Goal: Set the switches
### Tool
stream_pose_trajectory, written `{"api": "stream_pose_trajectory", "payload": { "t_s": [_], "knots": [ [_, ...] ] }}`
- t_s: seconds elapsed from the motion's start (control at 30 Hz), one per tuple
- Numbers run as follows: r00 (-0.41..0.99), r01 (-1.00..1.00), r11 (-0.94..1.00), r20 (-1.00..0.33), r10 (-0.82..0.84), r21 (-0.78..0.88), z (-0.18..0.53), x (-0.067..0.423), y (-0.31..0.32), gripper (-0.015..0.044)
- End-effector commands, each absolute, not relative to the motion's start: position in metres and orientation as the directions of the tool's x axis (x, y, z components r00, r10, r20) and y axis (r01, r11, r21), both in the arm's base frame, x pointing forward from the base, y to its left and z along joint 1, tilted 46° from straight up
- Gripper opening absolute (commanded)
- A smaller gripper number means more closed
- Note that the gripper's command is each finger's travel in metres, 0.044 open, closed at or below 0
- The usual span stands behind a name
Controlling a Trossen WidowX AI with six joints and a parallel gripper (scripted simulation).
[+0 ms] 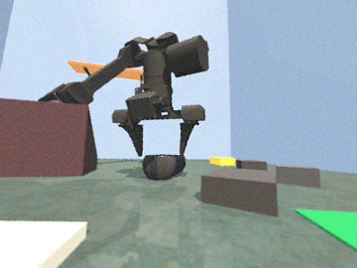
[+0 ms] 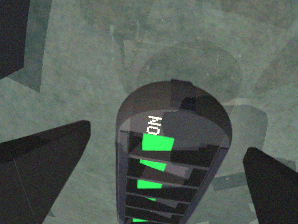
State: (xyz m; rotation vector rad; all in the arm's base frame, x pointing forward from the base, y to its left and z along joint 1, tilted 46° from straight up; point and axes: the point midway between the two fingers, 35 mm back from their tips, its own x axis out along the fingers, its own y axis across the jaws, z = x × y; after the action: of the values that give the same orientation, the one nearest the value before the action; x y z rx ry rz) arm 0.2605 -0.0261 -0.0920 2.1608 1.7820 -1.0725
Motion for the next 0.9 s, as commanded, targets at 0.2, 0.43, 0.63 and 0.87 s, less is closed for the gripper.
{"api": "stream_pose_trajectory", "payload": {
  "t_s": [0.2,0.43,0.63,0.87],
  "knots": [
    [0.041,0.900,-0.287,-0.591,0.806,-0.328,-0.1014,0.2580,-0.0154,0.0440],
    [0.041,0.900,-0.287,-0.591,0.806,-0.328,-0.1014,0.2580,-0.0154,0.0325],
    [0.041,0.900,-0.287,-0.591,0.806,-0.328,-0.1014,0.2580,-0.0154,0.0325],
    [0.041,0.900,-0.287,-0.591,0.806,-0.328,-0.1009,0.2581,-0.0156,0.0325]
  ]
}}
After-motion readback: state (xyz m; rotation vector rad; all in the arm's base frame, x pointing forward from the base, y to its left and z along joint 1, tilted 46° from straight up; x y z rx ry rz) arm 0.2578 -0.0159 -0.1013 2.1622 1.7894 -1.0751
